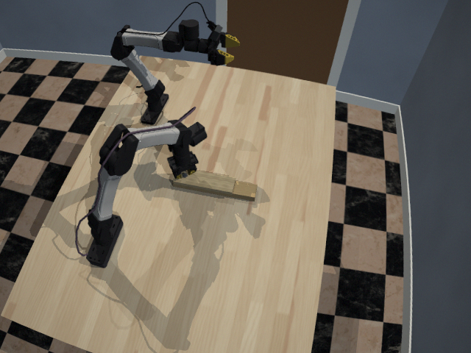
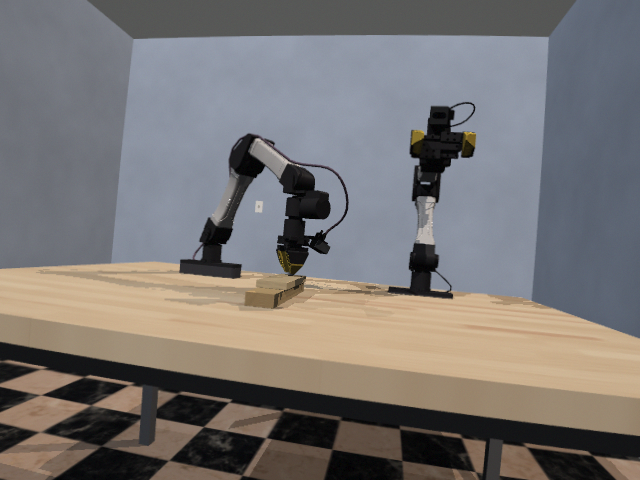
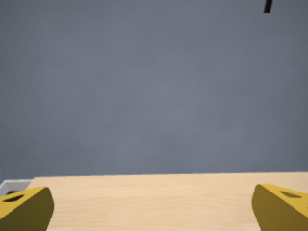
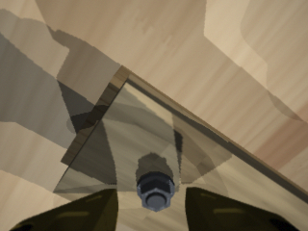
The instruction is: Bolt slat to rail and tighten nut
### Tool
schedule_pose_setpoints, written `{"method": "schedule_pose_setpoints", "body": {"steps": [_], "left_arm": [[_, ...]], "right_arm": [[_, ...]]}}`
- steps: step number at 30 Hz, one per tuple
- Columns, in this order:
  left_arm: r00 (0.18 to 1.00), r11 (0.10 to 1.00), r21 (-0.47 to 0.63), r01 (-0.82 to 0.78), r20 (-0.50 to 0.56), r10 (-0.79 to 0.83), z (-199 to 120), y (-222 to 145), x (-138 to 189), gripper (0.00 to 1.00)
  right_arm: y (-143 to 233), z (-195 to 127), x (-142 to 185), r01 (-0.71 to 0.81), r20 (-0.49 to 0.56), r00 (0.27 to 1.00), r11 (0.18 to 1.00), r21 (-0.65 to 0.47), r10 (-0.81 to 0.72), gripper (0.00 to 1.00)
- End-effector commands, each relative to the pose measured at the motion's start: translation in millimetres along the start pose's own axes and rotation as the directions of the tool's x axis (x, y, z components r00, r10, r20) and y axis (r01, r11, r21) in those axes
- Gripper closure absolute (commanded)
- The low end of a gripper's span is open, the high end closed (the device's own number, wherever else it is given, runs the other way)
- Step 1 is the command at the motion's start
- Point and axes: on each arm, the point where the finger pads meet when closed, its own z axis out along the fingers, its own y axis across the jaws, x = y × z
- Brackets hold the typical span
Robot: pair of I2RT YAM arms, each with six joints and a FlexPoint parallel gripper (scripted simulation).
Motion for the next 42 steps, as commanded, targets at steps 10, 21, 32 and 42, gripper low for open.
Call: {"method": "schedule_pose_setpoints", "body": {"steps": [10, 21, 32, 42], "left_arm": [[1.000, 1.000, 0.002, -0.001, 0.020, 0.001, -1.9, -0.7, -7.5, 0.00], [1.000, 1.000, 0.002, -0.001, 0.020, 0.001, -1.9, -0.7, -7.5, 0.00], [1.000, 1.000, 0.002, -0.001, 0.020, 0.001, -1.9, -0.7, -7.5, 0.00], [1.000, 1.000, 0.002, -0.001, 0.020, 0.001, -1.9, -0.7, -7.5, 0.00]], "right_arm": [[-3.3, -2.9, -1.8, 0.003, 0.010, 1.000, 1.000, 0.016, -0.003, 0.64], [-3.4, 0.0, -1.8, 0.003, 0.010, 1.000, 1.000, 0.016, -0.003, 0.64], [-3.4, 2.5, -1.9, 0.003, 0.010, 1.000, 1.000, 0.016, -0.003, 0.64], [-3.5, 4.6, -1.9, 0.003, 0.010, 1.000, 1.000, 0.016, -0.003, 0.64]]}}
